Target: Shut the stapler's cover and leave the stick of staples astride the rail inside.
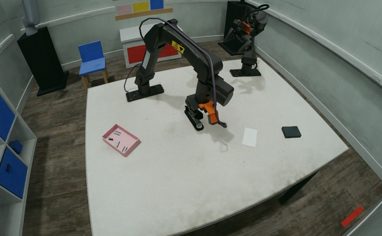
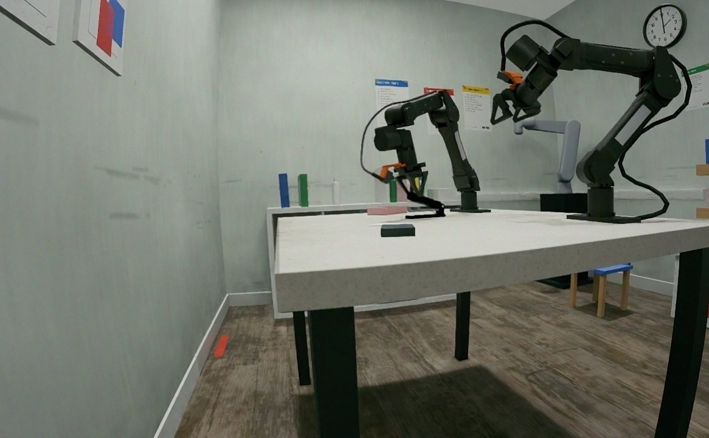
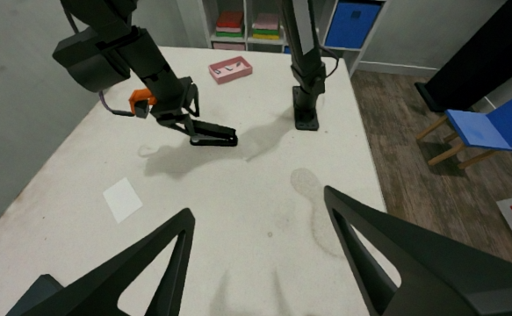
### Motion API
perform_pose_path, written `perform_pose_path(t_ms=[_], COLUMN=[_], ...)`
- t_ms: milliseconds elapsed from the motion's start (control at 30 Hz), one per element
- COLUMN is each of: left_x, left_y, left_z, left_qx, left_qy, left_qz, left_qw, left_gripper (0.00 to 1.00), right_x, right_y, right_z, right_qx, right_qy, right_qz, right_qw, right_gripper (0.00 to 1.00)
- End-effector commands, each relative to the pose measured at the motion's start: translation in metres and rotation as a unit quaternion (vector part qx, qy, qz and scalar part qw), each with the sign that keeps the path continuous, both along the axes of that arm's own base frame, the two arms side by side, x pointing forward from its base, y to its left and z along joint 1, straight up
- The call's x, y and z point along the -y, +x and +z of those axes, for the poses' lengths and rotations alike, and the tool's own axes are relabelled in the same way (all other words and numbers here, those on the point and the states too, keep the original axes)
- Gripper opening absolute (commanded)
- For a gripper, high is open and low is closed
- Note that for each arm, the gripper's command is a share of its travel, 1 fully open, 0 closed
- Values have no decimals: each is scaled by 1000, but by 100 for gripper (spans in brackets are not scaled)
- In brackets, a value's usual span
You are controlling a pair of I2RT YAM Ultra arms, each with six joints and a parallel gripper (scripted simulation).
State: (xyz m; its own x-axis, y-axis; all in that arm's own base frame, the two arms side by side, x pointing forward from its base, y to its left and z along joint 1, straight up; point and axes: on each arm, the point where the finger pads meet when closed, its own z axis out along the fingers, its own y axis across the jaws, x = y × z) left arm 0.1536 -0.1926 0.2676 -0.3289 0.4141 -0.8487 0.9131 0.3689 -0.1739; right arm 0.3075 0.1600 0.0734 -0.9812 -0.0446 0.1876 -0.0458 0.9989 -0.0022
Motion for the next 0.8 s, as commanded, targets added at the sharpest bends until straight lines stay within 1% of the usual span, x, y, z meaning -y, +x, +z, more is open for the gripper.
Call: perform_pose_path(t_ms=[0,100,133,200,233,267,300,467,700,767], left_x=[1,1,1,1,0,-1,-1,-9,-20,-20], left_y=[-1,-1,-1,-1,-2,4,7,30,47,47], left_z=[13,13,13,13,12,12,10,2,9,9], left_qx=[12,12,12,12,5,11,15,23,40,40], left_qy=[-10,-10,-10,-10,-9,-5,-2,19,-18,-18], left_qz=[-6,-6,-6,-6,-4,10,22,135,265,265], left_qw=[1000,1000,1000,1000,1000,1000,1000,990,963,963], left_gripper=[100,100,100,100,100,100,100,100,100,100], right_x=[2,2,1,1,2,0,-2,-3,-1,-1], right_y=[7,9,13,13,14,15,20,13,0,0], right_z=[23,38,37,37,38,39,41,43,49,49], right_qx=[3,3,12,12,19,27,45,80,106,106], right_qy=[3,2,3,3,1,2,7,6,7,7], right_qz=[-1,-1,-4,-4,-6,-7,-9,-7,-4,-4], right_qw=[1000,1000,1000,1000,1000,1000,999,997,994,994], right_gripper=[64,64,75,75,87,98,100,100,100,100])
